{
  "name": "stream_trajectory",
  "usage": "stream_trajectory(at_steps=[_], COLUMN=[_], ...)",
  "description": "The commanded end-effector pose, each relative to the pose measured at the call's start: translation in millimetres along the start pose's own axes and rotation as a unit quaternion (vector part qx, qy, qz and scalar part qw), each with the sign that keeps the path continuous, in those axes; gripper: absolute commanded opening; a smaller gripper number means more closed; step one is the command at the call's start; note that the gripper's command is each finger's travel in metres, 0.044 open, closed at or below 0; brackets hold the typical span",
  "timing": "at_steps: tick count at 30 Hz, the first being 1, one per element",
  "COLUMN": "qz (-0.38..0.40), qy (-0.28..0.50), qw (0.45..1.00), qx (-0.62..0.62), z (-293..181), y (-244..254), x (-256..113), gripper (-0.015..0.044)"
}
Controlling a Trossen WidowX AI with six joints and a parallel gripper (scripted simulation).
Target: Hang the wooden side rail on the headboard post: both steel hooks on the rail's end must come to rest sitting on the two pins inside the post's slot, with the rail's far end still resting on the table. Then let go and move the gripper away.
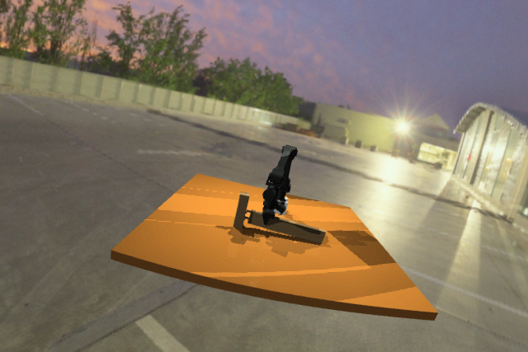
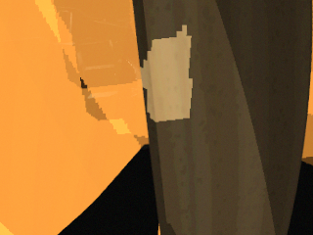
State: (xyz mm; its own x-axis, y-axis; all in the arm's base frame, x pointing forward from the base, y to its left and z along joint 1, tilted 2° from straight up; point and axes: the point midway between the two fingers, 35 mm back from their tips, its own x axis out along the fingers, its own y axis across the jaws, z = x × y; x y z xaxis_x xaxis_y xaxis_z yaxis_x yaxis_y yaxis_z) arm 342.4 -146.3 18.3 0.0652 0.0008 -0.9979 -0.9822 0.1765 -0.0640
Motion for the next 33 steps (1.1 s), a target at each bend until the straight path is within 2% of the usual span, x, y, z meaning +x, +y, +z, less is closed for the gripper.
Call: stream_trajectory(at_steps=[1,33], qz=[-0.004,-0.004], qy=[0.002,0.002], qw=[1.000,1.000], qx=[-0.002,-0.002], z=[-1.6,-5.1], y=[-3.0,-2.8], x=[-2.1,-2.6], gripper=[0.0000,0.0000])
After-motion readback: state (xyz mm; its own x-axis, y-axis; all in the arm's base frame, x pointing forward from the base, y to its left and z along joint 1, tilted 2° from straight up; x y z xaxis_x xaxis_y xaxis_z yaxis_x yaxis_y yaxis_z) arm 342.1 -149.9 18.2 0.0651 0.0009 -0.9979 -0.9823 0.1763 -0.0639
